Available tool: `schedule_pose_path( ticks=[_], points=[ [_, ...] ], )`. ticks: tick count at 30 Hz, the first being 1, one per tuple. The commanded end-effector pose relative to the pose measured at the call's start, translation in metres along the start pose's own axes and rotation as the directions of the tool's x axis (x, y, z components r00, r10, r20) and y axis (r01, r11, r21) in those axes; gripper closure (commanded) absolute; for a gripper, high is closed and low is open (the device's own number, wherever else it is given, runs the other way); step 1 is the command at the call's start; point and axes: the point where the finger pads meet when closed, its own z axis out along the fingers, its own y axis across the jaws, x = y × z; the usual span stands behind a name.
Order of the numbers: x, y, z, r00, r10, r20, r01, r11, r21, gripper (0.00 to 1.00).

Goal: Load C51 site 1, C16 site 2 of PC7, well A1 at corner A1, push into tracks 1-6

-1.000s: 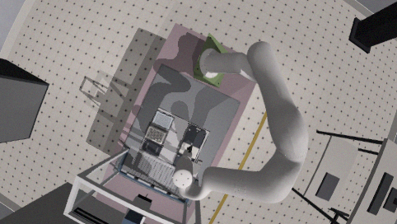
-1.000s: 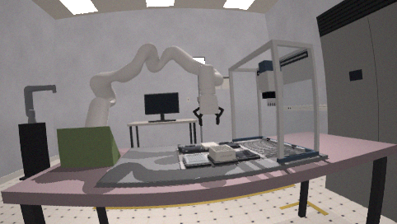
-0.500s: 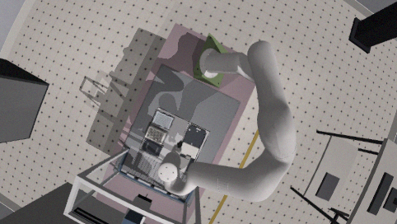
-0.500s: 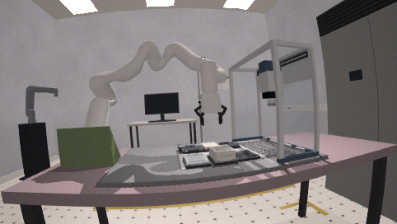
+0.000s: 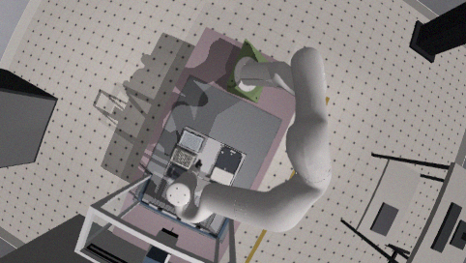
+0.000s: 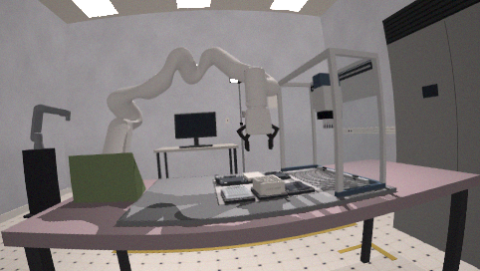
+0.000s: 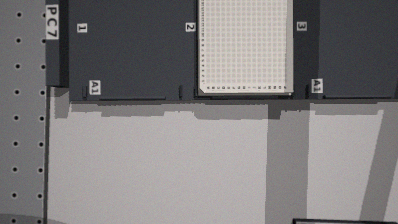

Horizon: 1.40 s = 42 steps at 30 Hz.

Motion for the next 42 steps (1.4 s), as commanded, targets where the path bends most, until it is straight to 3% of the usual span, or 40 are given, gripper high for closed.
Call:
schedule_pose_path(
  ticks=[1, 22, 42],
  points=[
    [-0.017, 0.001, -0.003, 1.0, -0.001, 0.0, 0.001, 1.0, -0.001, 0.0],
    [-0.111, -0.002, -0.014, 1.0, -0.001, 0.0, 0.001, 1.0, -0.001, 0.0],
    [-0.112, -0.002, -0.011, 1.0, -0.001, 0.0, 0.001, 1.0, -0.001, 0.0]
  ],
)
